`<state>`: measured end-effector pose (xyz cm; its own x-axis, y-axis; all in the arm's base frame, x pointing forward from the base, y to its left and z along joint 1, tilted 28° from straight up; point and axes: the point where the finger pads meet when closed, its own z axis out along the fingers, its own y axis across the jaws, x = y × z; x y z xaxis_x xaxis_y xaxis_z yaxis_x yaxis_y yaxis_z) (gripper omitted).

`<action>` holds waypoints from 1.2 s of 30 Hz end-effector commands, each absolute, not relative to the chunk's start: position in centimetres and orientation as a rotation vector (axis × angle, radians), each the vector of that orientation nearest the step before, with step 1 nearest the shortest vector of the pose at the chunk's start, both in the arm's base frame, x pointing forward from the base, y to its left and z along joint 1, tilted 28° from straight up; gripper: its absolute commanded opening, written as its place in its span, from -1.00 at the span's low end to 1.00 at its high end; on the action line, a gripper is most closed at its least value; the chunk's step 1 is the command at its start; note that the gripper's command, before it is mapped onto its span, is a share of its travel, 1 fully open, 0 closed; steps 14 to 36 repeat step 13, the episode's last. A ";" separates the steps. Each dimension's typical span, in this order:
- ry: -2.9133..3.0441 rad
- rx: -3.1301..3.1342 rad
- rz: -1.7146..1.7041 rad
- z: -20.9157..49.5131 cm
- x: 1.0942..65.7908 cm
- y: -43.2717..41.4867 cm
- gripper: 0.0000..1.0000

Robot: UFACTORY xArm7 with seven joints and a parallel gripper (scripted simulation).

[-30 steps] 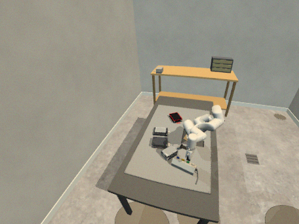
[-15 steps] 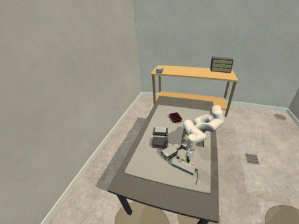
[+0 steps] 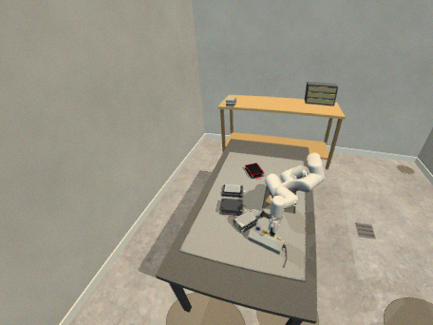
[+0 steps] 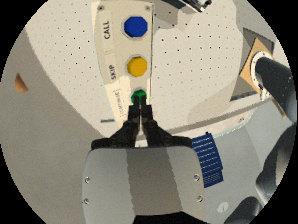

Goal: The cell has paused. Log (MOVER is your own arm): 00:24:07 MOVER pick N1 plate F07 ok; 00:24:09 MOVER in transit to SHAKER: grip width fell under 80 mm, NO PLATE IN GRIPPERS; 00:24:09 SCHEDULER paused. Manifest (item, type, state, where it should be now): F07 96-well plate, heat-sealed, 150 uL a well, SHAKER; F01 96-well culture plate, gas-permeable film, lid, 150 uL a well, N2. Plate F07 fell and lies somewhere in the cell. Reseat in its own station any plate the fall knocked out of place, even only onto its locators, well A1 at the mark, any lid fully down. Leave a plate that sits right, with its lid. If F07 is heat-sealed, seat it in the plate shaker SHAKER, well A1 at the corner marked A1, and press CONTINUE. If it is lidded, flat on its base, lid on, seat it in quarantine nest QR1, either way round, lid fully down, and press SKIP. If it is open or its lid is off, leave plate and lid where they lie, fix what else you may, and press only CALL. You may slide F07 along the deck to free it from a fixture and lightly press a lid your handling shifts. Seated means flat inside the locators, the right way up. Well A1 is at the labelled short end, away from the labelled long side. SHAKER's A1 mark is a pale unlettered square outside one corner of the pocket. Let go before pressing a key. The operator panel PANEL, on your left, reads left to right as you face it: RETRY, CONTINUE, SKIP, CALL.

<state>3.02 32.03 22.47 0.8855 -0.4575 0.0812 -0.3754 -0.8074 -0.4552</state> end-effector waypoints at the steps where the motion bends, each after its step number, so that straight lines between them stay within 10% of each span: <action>1: 0.607 -2.616 -0.258 22.3 3.1 32.2 -1.00; 36: 0.607 -2.616 -0.258 21.6 3.3 32.5 -1.00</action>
